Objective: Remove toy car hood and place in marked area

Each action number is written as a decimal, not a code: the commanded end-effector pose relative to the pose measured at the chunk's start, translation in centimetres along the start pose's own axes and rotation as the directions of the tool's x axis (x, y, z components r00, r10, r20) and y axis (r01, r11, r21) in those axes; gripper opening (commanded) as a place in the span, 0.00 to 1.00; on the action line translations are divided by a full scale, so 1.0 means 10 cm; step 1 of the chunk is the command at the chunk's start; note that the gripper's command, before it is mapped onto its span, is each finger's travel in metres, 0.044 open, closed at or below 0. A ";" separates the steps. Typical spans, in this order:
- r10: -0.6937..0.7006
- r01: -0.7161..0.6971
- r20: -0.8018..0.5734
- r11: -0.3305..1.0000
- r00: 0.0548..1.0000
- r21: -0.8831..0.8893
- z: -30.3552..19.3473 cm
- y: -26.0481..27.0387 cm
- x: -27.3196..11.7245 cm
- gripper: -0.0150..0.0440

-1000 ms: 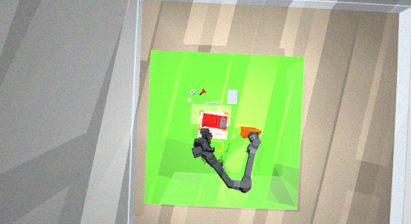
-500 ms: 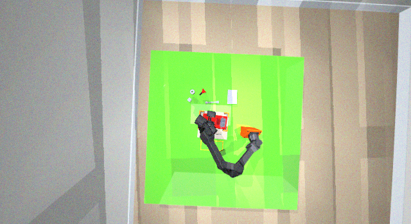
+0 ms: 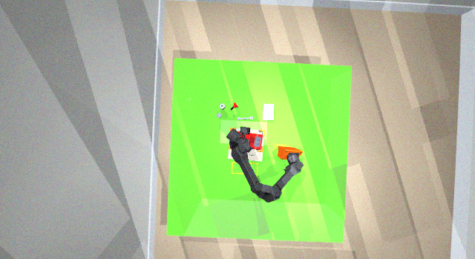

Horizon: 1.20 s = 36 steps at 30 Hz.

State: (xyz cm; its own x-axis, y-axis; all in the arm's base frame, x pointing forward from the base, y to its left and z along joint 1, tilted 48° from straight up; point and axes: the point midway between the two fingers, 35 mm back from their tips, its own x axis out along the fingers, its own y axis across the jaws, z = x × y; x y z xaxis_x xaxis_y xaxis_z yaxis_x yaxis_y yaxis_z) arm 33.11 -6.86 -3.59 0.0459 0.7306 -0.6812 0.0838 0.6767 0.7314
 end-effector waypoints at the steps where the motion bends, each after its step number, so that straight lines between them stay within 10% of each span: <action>1: 0.004 -0.004 0.004 1.000 1.000 -0.005 0.01 0.00 0.03 1.00; 36: 0.004 -0.004 0.004 1.000 1.000 -0.005 0.01 0.00 0.34 1.00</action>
State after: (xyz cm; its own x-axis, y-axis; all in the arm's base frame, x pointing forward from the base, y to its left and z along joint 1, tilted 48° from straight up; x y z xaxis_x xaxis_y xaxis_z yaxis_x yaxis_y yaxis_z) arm 33.48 -4.66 -5.66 0.0504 0.7300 -0.6815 0.0713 0.6780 0.7316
